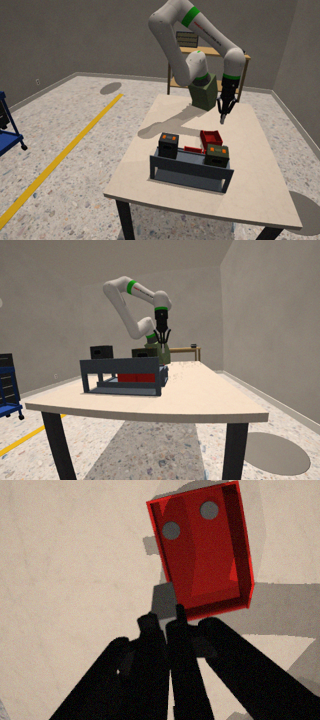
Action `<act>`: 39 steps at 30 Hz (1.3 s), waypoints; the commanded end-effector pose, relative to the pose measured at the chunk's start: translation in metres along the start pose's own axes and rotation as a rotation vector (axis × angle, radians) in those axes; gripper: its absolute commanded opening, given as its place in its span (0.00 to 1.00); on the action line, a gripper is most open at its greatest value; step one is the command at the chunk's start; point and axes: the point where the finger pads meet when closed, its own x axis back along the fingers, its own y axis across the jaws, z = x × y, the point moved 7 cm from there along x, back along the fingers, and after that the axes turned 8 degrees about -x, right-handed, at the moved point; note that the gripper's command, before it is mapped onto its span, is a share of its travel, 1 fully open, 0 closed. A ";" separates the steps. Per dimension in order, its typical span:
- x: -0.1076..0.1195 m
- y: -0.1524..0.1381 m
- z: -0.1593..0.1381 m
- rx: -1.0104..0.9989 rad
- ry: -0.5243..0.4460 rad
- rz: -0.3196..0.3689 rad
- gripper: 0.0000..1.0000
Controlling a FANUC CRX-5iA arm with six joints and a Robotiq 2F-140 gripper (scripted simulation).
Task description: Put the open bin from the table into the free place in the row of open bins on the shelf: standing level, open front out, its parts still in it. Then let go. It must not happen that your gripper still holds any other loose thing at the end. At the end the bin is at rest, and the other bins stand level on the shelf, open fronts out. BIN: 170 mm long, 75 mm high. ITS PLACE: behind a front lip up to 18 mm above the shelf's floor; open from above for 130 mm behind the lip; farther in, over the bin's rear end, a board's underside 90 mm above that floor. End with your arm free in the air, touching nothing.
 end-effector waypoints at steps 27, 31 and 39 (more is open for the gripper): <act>0.000 0.000 0.000 0.000 0.000 0.000 0.15; 0.000 0.000 0.000 0.000 0.000 0.000 0.15; 0.000 0.000 0.000 0.000 0.000 0.000 0.15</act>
